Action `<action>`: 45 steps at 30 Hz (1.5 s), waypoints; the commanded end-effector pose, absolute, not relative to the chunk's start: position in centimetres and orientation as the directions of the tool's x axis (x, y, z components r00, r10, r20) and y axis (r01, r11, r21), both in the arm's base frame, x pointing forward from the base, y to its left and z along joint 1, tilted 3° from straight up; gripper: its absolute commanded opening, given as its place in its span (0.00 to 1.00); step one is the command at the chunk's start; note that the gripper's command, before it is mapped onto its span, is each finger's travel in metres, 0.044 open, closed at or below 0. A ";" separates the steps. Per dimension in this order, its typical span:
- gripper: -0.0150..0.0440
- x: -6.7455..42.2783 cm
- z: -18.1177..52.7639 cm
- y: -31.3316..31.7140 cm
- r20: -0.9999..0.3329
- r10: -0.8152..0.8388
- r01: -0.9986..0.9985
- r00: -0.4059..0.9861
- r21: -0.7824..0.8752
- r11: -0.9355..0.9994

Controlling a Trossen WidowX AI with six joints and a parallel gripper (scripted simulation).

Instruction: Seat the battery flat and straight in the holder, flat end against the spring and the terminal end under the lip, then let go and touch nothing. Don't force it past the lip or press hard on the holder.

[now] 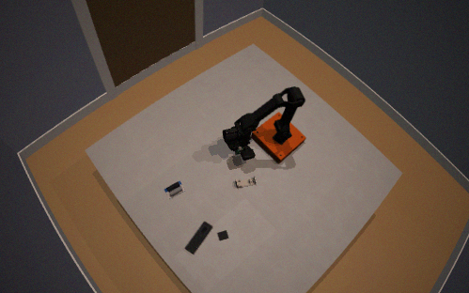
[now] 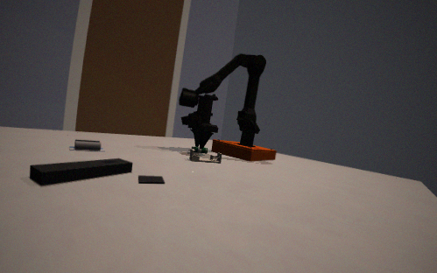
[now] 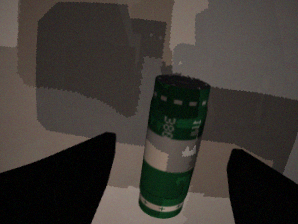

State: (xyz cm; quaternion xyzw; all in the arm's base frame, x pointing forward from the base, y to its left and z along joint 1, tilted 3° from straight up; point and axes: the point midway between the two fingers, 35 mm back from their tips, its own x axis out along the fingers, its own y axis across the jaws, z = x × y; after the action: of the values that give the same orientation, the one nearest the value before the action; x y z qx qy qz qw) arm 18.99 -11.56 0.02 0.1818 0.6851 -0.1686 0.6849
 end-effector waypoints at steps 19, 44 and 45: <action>0.38 18.7 -1.7 -11.3 -1.000 0.027 0.486 -0.008 0.020 0.874; 0.38 21.3 4.1 -10.1 -1.000 0.028 -0.017 -0.006 0.028 0.999; 0.38 21.6 4.1 -10.0 -1.000 0.029 -0.077 -0.006 0.029 0.997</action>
State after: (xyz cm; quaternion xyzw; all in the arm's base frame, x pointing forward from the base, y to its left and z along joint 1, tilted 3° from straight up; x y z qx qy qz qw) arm 20.70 -10.46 4.06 0.0442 0.7057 -0.0270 0.7066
